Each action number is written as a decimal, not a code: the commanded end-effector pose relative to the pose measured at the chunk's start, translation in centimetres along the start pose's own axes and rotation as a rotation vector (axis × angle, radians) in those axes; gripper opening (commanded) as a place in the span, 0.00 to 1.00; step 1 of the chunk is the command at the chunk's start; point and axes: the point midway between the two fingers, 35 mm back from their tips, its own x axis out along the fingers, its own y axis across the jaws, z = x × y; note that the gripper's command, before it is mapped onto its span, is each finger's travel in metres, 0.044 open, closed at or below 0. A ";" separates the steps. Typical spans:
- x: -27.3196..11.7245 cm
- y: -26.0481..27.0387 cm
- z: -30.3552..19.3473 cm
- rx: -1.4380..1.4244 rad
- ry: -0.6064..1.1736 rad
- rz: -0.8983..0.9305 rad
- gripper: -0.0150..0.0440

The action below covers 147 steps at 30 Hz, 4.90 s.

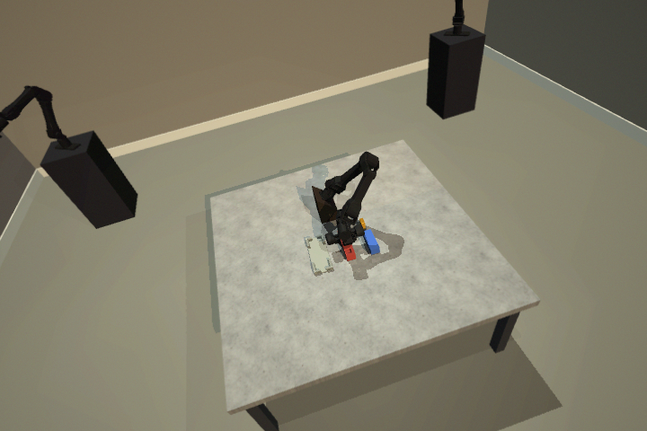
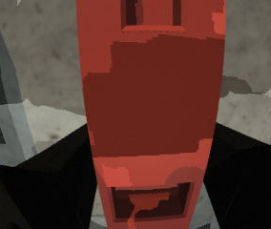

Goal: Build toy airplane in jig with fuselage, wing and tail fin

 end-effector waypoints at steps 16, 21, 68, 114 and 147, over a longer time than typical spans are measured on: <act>-4.8 -0.5 0.9 0.016 -0.013 -0.018 0.25; -6.3 -0.5 0.9 0.010 -0.010 -0.019 0.25; -10.7 -6.2 1.2 -0.021 0.003 -0.011 0.25; -6.2 -14.9 0.7 -0.033 0.002 -0.009 0.58; -2.3 -15.1 0.7 -0.033 0.001 -0.007 0.58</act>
